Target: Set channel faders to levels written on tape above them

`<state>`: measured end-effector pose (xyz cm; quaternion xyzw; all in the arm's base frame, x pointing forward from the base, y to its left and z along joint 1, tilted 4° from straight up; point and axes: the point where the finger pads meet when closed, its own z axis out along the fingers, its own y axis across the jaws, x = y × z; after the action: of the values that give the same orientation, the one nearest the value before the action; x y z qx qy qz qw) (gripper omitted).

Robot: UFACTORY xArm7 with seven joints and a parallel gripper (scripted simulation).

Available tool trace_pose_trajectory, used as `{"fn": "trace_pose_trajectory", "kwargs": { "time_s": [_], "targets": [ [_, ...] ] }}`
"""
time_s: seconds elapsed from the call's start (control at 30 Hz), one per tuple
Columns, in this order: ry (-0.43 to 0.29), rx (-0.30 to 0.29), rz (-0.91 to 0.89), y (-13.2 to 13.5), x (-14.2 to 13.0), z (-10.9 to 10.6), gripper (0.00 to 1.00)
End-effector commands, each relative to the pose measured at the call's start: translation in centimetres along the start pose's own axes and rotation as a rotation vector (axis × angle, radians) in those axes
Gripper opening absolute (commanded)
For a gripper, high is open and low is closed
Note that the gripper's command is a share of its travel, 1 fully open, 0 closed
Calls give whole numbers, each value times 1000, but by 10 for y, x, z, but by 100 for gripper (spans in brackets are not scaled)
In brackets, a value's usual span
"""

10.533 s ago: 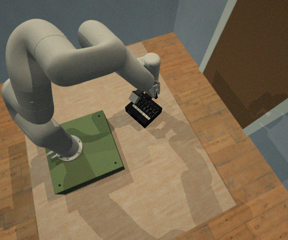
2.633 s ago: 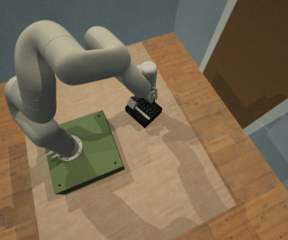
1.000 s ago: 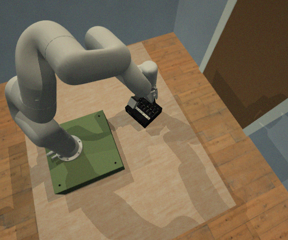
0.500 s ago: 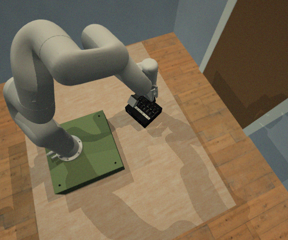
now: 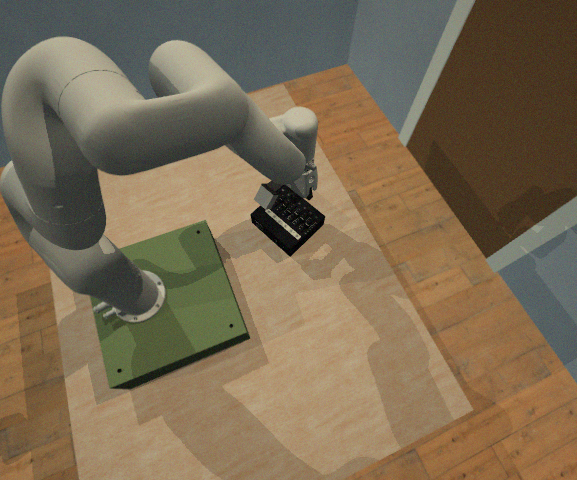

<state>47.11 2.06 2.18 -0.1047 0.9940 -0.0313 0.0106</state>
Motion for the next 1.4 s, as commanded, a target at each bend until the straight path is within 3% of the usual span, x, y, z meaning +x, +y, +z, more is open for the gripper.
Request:
{"fn": "trace_pose_trajectory", "kwargs": {
  "time_s": [0.0,0.47,0.63,0.97,1.03,1.37],
  "targets": [
    [-5,0,0,0,-2,-2,0],
    [-4,0,20,0,-1,-2,0],
    [-2,1,110,1,0,-1,0],
    [4,3,580,5,9,2,0],
    [4,3,580,5,9,2,0],
    [10,-13,1125,11,23,4,0]
  ]
}}
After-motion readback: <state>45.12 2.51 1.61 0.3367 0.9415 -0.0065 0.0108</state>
